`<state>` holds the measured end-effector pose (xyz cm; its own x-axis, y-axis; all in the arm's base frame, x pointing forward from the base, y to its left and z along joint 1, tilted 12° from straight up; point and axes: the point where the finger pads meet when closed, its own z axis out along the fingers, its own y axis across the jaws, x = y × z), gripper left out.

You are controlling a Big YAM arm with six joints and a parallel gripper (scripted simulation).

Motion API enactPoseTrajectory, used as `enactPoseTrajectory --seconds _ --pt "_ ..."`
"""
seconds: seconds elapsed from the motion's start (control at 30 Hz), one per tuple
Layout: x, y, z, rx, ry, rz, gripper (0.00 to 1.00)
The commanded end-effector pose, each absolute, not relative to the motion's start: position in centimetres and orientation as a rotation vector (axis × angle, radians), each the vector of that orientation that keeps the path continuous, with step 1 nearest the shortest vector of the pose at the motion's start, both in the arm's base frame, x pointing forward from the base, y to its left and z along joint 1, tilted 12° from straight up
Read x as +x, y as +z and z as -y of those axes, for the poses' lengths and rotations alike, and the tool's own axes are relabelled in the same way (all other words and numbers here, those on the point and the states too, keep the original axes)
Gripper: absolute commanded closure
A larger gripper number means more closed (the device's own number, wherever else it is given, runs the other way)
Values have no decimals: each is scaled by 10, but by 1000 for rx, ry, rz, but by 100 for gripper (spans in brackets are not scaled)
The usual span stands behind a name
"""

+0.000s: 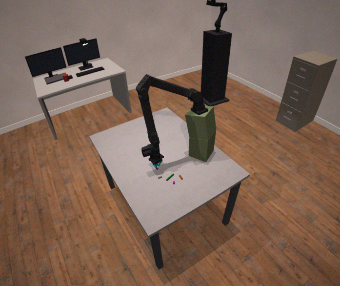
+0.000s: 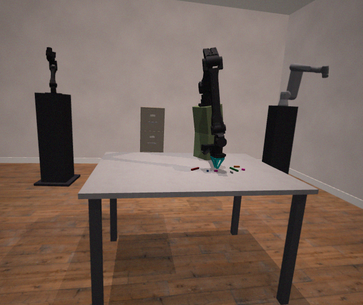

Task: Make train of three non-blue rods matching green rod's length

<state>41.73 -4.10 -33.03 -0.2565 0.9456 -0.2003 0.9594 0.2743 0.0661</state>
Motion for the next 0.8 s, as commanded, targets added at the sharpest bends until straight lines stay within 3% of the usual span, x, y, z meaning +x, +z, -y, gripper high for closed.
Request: enactPoseTrajectory --seconds 0.0,0.77 --pt "412 -338 38 1783 -104 -2339 76" --pt "413 -338 32 1772 -105 -2348 76"
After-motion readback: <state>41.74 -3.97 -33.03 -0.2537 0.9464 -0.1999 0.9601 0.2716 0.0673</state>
